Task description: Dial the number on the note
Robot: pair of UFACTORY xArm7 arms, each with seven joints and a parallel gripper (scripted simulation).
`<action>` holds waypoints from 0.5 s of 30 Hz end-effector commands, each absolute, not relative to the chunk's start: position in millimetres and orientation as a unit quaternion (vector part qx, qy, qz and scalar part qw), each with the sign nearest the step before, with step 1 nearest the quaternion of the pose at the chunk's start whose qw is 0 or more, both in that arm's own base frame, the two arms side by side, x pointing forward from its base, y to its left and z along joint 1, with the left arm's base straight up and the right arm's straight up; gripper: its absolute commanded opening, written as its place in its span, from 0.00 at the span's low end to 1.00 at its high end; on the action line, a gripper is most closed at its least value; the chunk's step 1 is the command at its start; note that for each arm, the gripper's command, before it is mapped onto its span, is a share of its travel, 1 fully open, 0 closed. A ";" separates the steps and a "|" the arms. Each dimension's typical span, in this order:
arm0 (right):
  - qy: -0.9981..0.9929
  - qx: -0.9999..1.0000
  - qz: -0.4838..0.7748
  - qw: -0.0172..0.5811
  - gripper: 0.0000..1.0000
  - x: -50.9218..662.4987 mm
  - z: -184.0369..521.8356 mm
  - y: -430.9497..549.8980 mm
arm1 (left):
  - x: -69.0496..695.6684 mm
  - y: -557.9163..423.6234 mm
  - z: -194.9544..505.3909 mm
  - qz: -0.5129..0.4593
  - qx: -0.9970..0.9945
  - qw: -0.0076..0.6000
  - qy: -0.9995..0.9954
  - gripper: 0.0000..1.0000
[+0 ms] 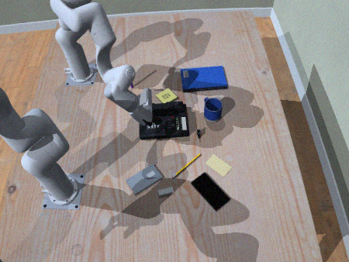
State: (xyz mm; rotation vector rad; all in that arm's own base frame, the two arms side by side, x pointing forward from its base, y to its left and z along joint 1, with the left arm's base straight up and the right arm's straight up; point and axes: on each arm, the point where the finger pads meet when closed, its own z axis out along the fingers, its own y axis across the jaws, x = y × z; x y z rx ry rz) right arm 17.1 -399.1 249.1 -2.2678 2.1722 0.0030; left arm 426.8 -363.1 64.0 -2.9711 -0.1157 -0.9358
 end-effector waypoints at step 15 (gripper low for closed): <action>0.692 -0.722 0.000 0.000 1.00 17.3 250.0 -399.7 | 403.2 -334.6 65.1 -0.301 -0.953 0.011 -0.037 0.00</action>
